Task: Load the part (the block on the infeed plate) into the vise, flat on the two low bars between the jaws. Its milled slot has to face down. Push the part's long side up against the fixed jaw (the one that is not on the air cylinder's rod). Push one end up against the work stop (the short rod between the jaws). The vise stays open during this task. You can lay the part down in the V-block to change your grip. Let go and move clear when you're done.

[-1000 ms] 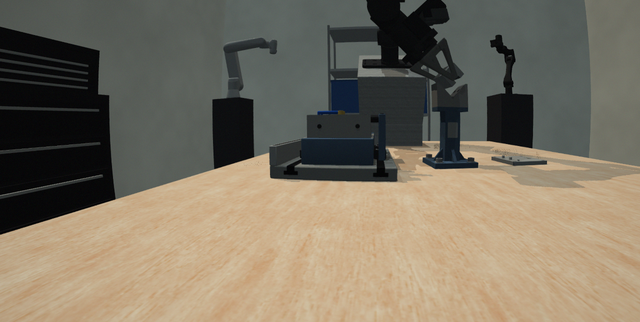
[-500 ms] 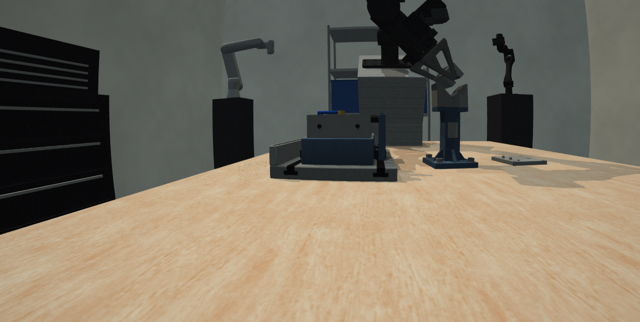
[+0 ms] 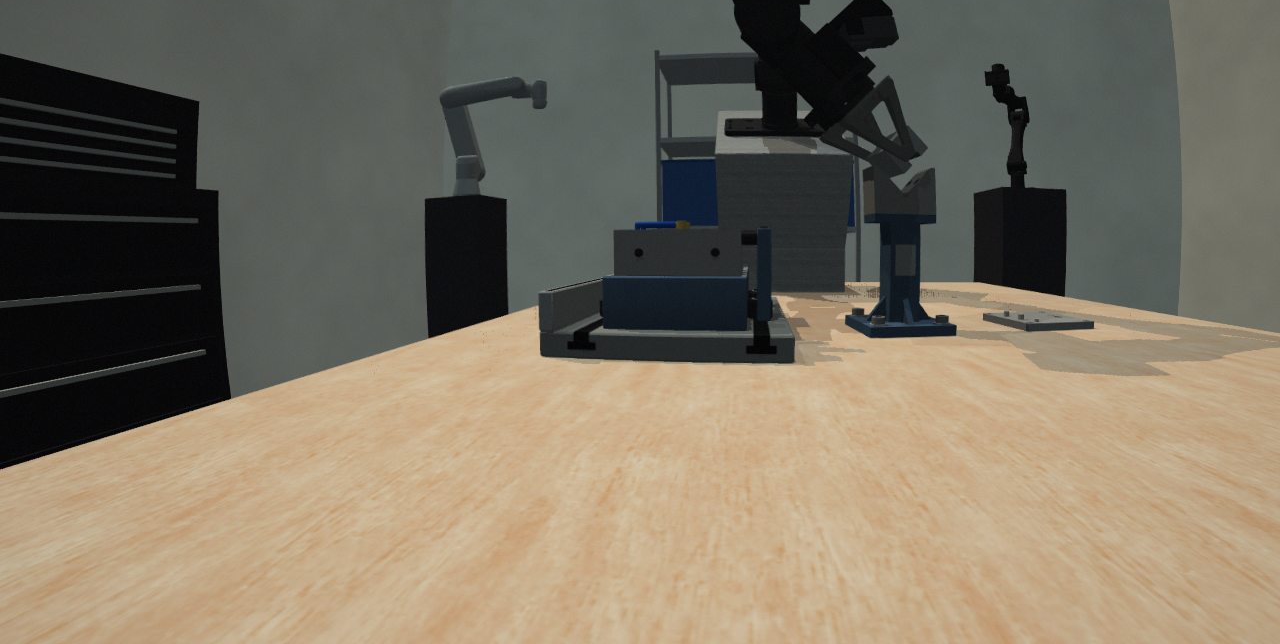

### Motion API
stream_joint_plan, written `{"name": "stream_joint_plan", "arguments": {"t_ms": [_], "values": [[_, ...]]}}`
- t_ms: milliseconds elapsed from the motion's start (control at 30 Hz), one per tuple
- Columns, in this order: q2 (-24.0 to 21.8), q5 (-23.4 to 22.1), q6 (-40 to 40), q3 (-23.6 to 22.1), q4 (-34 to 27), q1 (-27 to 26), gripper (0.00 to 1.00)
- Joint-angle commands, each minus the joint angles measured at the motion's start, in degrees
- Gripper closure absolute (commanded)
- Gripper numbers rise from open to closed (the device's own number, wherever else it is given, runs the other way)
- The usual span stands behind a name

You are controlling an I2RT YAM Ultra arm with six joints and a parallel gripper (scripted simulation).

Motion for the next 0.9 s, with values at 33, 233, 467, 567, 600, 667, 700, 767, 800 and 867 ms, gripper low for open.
{"name": "stream_joint_plan", "arguments": {"t_ms": [33, 233, 467, 567, 600, 667, 700, 767, 800, 867], "values": [[-2.7, -1.8, -0.3, -0.7, -1.5, -0.5, 1.00], [-2.7, -1.6, 0.1, -0.3, -1.3, -0.3, 1.00], [-2.9, -1.0, 0.6, -0.6, -0.3, 0.3, 1.00], [-2.9, -0.4, 0.9, -1.8, 1.0, 0.7, 1.00], [-3.0, -0.2, 1.0, -1.3, 1.2, 0.8, 1.00], [-3.1, 0.3, 1.3, -1.9, 1.6, 0.9, 1.00], [-3.1, 0.7, 1.4, -2.3, 1.9, 1.0, 1.00], [-3.4, 1.7, 1.8, -1.9, 2.4, 1.1, 1.00], [-3.6, 2.2, 2.0, -1.6, 2.6, 1.2, 1.00], [-3.7, 2.6, 2.2, -2.3, 2.7, 1.4, 1.00]]}}
